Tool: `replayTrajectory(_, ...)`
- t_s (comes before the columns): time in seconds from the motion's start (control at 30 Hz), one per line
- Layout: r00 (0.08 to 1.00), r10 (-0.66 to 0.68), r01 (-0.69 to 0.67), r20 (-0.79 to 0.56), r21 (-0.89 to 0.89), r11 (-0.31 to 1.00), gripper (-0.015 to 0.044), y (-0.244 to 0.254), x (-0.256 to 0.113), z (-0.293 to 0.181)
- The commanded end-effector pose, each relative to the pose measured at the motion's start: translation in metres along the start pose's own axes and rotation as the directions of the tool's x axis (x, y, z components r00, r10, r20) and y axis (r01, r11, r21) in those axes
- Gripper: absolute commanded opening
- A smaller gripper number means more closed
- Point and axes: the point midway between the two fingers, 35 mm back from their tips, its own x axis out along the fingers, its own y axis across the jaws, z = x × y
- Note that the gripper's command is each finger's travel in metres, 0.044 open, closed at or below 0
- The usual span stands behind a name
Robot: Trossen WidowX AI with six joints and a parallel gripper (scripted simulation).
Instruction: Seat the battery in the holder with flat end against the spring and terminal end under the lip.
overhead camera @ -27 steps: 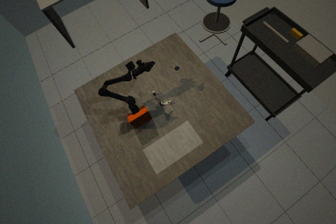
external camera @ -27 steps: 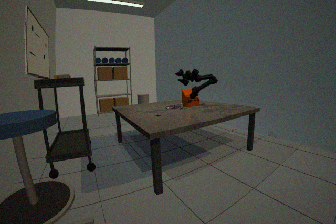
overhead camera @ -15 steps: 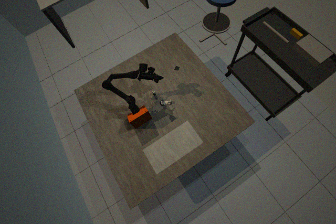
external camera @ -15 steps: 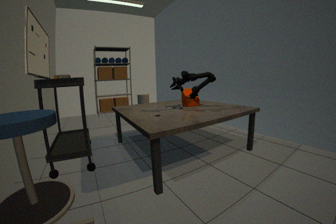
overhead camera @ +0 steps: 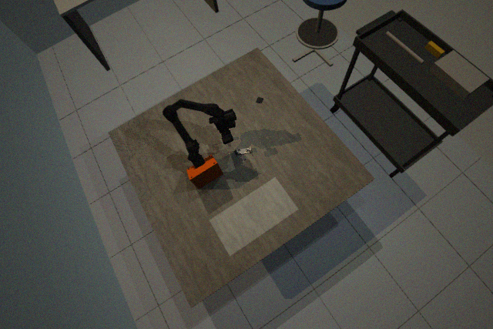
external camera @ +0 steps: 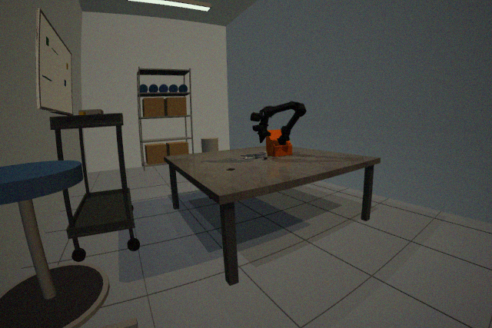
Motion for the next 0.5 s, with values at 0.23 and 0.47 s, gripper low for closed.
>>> replayTrajectory(0.23, 0.979, 0.134, -0.108, -0.151, 0.171, 0.979, 0.0000, 0.006, 0.002, -0.019)
replayTrajectory(0.47, 0.981, 0.129, -0.103, -0.148, 0.171, 0.980, 0.0000, 0.010, 0.039, -0.021)
